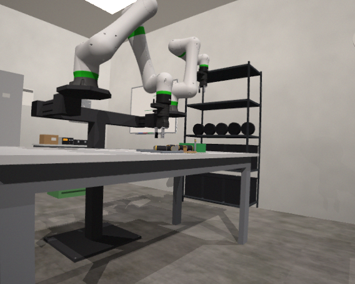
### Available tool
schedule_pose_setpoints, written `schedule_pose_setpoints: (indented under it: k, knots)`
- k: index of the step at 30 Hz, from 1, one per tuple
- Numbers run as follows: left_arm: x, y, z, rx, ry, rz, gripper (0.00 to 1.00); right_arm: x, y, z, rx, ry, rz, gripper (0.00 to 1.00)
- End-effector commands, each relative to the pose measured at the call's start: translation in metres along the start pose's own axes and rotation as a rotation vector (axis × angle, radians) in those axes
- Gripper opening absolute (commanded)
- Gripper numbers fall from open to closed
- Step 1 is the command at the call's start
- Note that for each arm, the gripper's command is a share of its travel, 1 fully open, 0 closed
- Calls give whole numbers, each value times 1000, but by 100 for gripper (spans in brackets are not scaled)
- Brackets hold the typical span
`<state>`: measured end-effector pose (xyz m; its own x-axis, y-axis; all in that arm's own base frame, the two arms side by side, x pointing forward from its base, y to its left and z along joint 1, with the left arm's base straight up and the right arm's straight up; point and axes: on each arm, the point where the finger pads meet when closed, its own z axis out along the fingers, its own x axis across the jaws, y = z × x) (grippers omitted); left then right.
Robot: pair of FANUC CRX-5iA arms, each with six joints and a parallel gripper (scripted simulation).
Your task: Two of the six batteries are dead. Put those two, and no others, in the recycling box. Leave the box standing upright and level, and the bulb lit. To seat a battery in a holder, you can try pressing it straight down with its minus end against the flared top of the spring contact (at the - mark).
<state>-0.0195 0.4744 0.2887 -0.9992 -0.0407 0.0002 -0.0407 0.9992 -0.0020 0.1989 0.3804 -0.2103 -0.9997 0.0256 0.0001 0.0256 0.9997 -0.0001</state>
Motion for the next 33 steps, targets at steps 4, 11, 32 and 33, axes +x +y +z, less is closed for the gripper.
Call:
schedule_pose_setpoints:
  k: [4, 11, 32, 33]
  knots:
    - [0, 0, -1, -2, 0, 0, 100, 0, 1, -3, -2, 0, 0, 90]
    - [0, 0, -1, -2, 0, 0, 100, 0, 1, -38, -2, -1, 0, 90]
    - [0, 0, -1, -2, 0, 0, 100, -60, 68, -62, -2, -1, 0, 90]
    - [0, 0, -1, -2, 0, 0, 100, -69, 78, -62, -2, -1, 0, 90]
